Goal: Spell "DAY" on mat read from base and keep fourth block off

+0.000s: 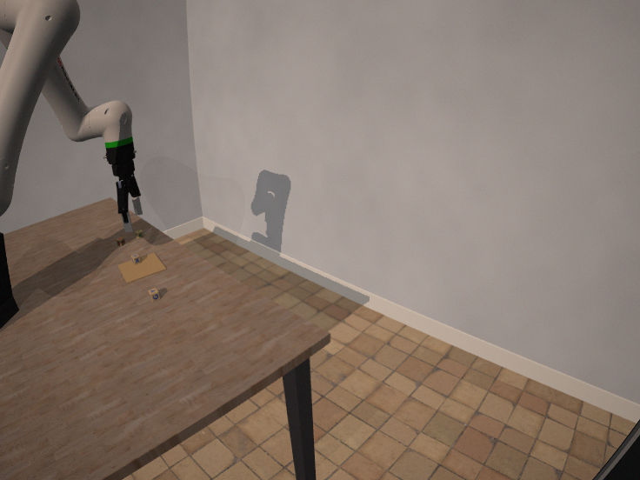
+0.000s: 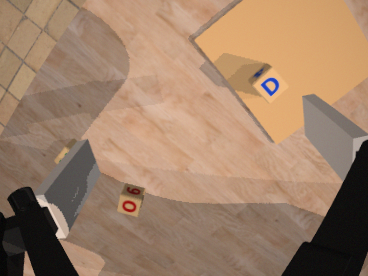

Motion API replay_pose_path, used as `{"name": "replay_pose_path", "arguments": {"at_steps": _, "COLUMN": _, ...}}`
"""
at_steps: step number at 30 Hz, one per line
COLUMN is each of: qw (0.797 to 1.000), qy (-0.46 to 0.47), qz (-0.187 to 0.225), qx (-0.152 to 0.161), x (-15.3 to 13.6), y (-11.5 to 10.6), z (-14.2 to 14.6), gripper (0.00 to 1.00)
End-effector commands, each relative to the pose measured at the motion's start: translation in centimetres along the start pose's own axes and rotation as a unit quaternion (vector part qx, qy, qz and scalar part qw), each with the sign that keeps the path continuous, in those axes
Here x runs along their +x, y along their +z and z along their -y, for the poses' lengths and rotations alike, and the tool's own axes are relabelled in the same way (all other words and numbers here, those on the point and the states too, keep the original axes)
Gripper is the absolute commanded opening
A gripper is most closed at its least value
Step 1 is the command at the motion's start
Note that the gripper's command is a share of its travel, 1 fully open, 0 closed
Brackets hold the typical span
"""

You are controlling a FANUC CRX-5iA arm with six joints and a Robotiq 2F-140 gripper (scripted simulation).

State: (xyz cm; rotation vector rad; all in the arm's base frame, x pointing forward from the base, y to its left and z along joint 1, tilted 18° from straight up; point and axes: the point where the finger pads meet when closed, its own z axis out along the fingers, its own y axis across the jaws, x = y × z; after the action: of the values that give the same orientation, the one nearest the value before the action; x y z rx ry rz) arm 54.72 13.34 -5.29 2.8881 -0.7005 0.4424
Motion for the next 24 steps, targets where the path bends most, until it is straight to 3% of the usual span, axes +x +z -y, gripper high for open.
{"name": "replay_pose_path", "arguments": {"at_steps": 1, "qw": 0.998, "qy": -0.069, "qz": 0.008, "qx": 0.000, "x": -0.1, "y": 0.0, "z": 0.9, "gripper": 1.00}}
{"name": "replay_pose_path", "arguments": {"at_steps": 3, "qw": 0.998, "qy": -0.069, "qz": 0.008, "qx": 0.000, "x": -0.1, "y": 0.0, "z": 0.9, "gripper": 1.00}}
{"name": "replay_pose_path", "arguments": {"at_steps": 8, "qw": 0.985, "qy": -0.170, "qz": 0.008, "qx": 0.001, "x": -0.2, "y": 0.1, "z": 2.4, "gripper": 1.00}}
{"name": "replay_pose_path", "arguments": {"at_steps": 18, "qw": 0.945, "qy": -0.326, "qz": 0.008, "qx": 0.002, "x": -0.6, "y": 0.2, "z": 4.6, "gripper": 1.00}}
{"name": "replay_pose_path", "arguments": {"at_steps": 20, "qw": 0.945, "qy": -0.326, "qz": 0.008, "qx": 0.002, "x": -0.6, "y": 0.2, "z": 4.6, "gripper": 1.00}}
{"name": "replay_pose_path", "arguments": {"at_steps": 21, "qw": 0.930, "qy": -0.368, "qz": 0.008, "qx": 0.002, "x": -0.7, "y": 0.2, "z": 5.3, "gripper": 1.00}}
{"name": "replay_pose_path", "arguments": {"at_steps": 24, "qw": 0.914, "qy": -0.405, "qz": 0.008, "qx": 0.002, "x": -0.8, "y": 0.2, "z": 5.8, "gripper": 1.00}}
